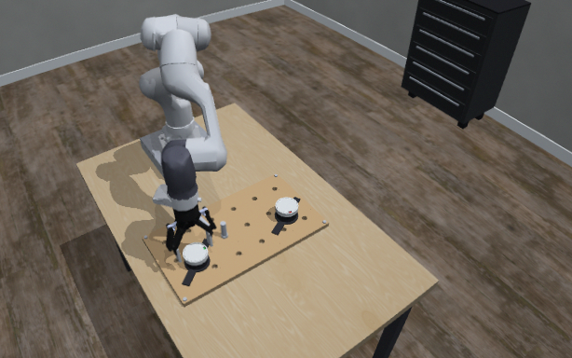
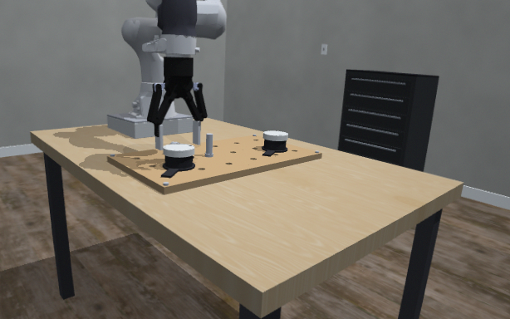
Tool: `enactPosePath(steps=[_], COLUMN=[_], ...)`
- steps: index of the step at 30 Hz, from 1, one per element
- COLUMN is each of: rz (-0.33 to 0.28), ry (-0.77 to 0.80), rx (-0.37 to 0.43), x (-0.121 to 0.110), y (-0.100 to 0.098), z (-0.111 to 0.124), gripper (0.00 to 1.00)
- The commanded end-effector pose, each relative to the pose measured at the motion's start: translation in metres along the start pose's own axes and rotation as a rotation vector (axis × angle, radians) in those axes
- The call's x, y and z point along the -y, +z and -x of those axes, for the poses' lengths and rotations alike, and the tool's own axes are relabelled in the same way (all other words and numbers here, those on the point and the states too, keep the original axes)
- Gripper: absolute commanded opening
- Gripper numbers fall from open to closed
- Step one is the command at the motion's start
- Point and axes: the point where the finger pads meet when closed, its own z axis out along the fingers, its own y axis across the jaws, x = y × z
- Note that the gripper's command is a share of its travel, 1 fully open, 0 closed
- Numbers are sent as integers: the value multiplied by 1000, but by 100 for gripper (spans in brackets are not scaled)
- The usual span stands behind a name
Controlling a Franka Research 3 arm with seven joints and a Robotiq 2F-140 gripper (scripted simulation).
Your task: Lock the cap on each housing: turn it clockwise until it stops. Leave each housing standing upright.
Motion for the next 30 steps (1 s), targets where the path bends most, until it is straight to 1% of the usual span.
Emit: enactPosePath(steps=[1, 11, 13, 24, 28, 30], rz=[-1, -1, -1, -1, -1, -1], ry=[-3, -3, -3, -3, -3, -3], rx=[-2, -2, -2, -2, -2, -2], x=[0, 0, 0, -1, -1, -1], y=[-6, -26, -26, -48, -54, -54], z=[0, 0, 0, 0, 0, 0], gripper=[78, 78, 78, 78, 78, 78])
